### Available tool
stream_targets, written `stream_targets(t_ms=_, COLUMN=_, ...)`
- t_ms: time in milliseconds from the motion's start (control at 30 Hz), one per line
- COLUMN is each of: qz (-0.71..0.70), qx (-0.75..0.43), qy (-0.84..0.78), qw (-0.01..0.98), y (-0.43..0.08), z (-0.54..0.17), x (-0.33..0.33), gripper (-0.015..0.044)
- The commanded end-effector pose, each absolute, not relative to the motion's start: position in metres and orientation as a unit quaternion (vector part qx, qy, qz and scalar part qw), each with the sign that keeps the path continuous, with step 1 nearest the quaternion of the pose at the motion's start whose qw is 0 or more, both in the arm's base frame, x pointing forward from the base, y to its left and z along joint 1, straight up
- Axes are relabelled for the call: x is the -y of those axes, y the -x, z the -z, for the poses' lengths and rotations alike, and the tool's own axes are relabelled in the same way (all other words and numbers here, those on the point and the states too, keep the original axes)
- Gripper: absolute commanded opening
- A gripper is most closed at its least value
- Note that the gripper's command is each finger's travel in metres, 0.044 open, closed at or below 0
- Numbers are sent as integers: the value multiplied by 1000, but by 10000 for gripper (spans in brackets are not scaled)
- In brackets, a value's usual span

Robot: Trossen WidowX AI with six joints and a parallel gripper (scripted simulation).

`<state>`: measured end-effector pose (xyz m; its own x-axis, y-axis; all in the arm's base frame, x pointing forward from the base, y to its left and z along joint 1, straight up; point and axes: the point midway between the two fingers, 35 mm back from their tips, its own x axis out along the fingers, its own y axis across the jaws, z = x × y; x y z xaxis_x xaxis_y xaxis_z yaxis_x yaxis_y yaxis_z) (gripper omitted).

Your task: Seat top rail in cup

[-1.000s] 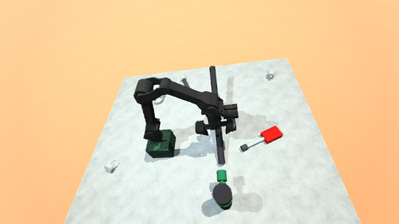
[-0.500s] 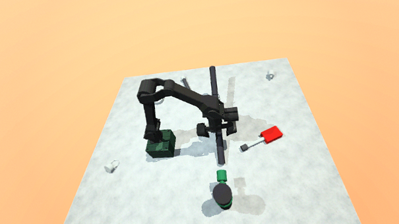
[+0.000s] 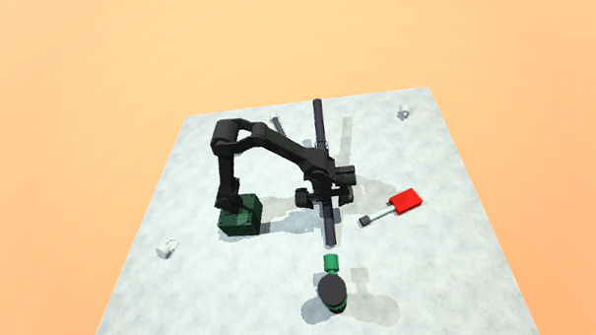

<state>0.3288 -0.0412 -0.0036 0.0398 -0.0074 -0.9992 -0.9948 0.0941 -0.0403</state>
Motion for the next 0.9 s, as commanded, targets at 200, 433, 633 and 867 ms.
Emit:
stream_targets(t_ms=200, qz=-466, qx=-515, qy=487, qw=529, y=-326, z=19, x=41, gripper=440)
stream_targets(t_ms=433, qz=-466, qx=-515, qy=487, qw=529, y=-326, z=19, x=41, gripper=256)
stream_targets(t_ms=633, qz=-466, qx=-515, qy=487, qw=529, y=-326, z=19, x=41, gripper=197)
stream_targets(t_ms=867, qz=-466, qx=-515, qy=487, qw=529, y=-326, z=19, x=41, gripper=150)
